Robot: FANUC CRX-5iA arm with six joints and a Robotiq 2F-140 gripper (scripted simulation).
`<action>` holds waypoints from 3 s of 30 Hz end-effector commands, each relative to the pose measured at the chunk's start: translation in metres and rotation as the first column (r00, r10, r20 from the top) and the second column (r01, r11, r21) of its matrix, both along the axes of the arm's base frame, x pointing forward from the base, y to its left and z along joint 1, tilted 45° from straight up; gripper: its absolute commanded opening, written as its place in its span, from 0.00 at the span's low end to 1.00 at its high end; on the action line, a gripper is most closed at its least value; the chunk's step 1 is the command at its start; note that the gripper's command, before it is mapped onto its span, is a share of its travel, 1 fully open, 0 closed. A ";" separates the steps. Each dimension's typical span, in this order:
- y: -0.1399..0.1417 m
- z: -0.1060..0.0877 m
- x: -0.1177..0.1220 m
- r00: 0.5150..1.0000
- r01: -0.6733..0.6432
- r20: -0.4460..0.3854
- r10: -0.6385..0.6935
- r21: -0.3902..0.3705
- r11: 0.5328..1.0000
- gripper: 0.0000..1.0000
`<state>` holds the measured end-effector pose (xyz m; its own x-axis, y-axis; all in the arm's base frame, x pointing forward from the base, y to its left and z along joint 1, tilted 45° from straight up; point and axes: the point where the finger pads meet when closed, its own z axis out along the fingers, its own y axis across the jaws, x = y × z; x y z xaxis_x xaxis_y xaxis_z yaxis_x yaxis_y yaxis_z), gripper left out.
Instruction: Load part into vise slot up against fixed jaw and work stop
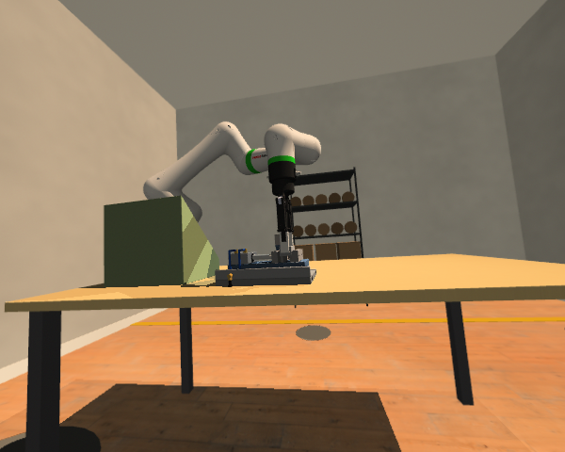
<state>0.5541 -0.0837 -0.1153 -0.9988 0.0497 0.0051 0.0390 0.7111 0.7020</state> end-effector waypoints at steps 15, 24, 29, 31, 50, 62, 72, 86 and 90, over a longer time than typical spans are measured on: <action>0.000 0.000 0.000 1.000 0.000 0.000 0.000 0.000 1.000 0.00; 0.000 0.000 0.000 1.000 0.000 0.000 0.000 0.000 1.000 0.47; 0.000 0.000 0.000 1.000 0.000 0.000 0.000 0.000 1.000 0.47; 0.000 0.000 0.000 1.000 0.000 0.000 0.000 0.000 1.000 0.47; 0.000 0.000 0.000 1.000 0.000 0.000 0.000 0.000 1.000 0.47; -0.004 0.003 0.000 1.000 0.000 0.000 0.000 0.000 1.000 0.47; -0.016 0.016 -0.001 1.000 0.000 0.000 0.000 0.000 1.000 0.47; -0.045 0.046 -0.002 1.000 0.000 0.000 0.000 0.000 1.000 0.47; -0.048 0.049 -0.002 1.000 0.000 0.000 0.000 0.000 1.000 0.47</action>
<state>0.5520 -0.1298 -0.0684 -0.9988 0.0497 0.0050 0.0389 0.7112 0.7019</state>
